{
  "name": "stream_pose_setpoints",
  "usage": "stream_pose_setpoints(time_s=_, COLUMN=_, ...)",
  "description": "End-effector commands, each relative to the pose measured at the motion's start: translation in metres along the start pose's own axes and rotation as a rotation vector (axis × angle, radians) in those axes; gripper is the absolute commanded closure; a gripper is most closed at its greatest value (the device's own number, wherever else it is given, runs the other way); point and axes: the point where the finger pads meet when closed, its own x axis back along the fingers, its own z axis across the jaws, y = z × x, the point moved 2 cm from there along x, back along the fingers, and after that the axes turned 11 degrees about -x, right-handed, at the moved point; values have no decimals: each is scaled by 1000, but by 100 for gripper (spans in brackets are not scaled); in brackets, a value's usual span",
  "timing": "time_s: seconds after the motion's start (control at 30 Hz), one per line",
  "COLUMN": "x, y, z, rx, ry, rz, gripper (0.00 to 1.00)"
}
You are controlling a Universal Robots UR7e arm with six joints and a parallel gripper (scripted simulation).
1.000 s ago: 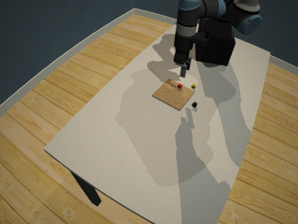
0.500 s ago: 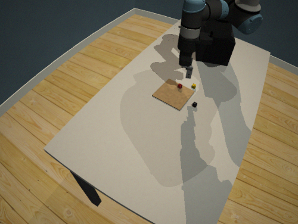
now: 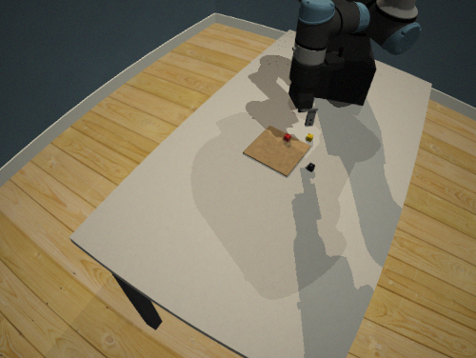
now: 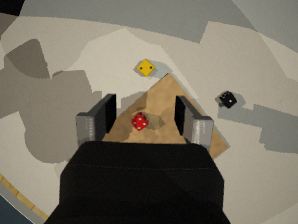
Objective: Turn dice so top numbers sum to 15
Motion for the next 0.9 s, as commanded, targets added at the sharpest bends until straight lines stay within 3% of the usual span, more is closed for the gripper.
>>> stream_pose_setpoints(time_s=0.0, x=-3, y=-8, z=-3, rx=168, ry=4, rz=5, gripper=0)
stream_pose_setpoints(time_s=0.87, x=-9, y=-24, z=-6, rx=708, ry=5, rz=4, gripper=0)
